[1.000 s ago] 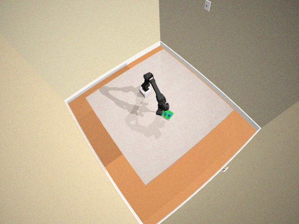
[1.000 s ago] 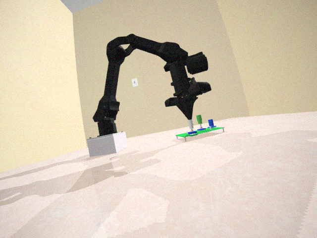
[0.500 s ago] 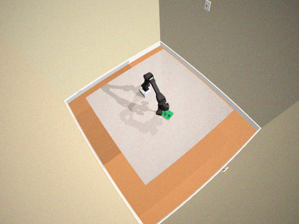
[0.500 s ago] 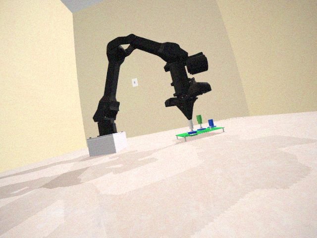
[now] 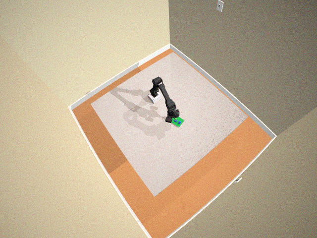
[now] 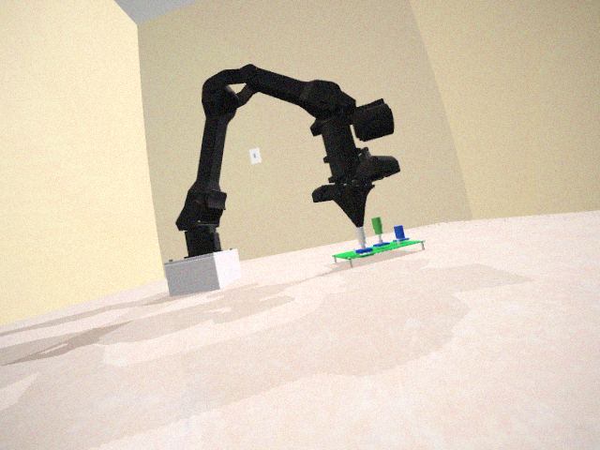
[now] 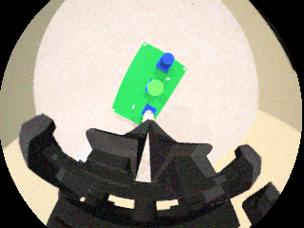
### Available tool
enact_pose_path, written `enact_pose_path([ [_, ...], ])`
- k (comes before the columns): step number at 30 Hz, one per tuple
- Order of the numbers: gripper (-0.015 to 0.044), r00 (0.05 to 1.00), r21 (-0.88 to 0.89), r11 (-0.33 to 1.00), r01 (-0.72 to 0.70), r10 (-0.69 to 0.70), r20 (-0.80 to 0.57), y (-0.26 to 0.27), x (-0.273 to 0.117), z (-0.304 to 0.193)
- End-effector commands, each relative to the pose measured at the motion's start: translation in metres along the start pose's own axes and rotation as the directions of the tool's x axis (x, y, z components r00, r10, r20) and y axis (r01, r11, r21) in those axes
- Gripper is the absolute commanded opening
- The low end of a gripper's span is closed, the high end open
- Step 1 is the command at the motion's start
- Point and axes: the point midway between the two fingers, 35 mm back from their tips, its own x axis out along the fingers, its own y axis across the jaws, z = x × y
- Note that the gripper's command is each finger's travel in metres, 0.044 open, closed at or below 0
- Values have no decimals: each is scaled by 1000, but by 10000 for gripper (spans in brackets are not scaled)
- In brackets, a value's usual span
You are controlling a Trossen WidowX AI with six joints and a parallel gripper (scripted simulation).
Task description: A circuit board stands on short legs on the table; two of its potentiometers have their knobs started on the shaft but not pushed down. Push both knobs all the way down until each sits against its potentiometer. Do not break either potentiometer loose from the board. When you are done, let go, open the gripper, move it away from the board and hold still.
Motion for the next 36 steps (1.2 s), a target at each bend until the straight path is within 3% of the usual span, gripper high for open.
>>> enact_pose_path([
  [1,0,1000,4,1000,-16,16,-10,0,15,1],
  [22,0,1000,4,1000,-16,16,-10,0,15,1],
  [36,0,1000,4,1000,-16,16,-10,0,-6,2],
])
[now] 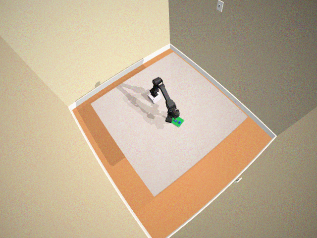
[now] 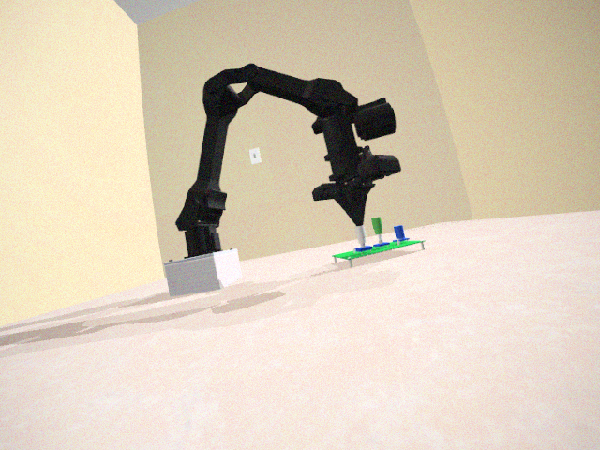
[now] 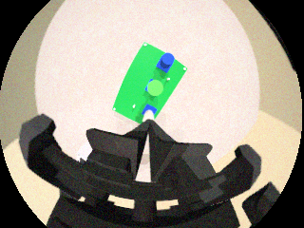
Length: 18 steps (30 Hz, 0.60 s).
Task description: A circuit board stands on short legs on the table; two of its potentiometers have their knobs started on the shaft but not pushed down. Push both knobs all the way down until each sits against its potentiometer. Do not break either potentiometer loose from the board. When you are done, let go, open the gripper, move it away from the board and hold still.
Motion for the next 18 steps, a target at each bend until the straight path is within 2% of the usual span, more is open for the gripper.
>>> enact_pose_path([
  [1,0,1000,4,1000,-10,10,-4,1,-2,0],
  [11,0,1000,4,1000,-10,10,-4,1,-16,0],
  [18,184,1000,0,1000,-12,12,-13,1,-10,-1],
])
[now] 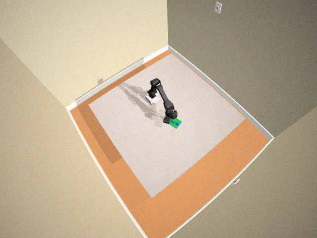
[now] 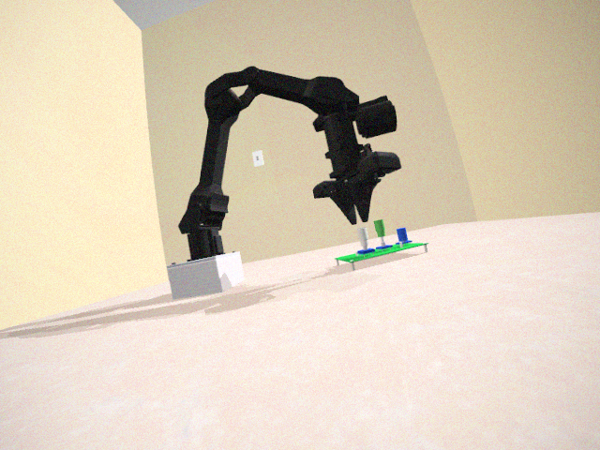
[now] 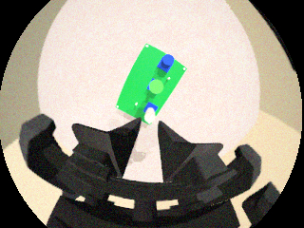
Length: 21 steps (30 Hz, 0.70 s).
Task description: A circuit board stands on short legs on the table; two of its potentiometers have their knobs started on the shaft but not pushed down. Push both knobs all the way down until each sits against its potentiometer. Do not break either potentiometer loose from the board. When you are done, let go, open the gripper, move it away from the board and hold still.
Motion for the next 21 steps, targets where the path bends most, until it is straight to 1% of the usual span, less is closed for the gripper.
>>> enact_pose_path([
  [1,210,1000,0,1000,-1,1,-1,0,1,0],
  [4,131,999,-6,1000,11,-11,44,1,-5,7],
  [9,0,999,59,998,7,-10,43,-1,-16,19],
  [16,0,1000,245,970,-3,-1,16,0,-43,48],
  [21,0,1000,263,965,-3,-1,13,0,-46,50],
])
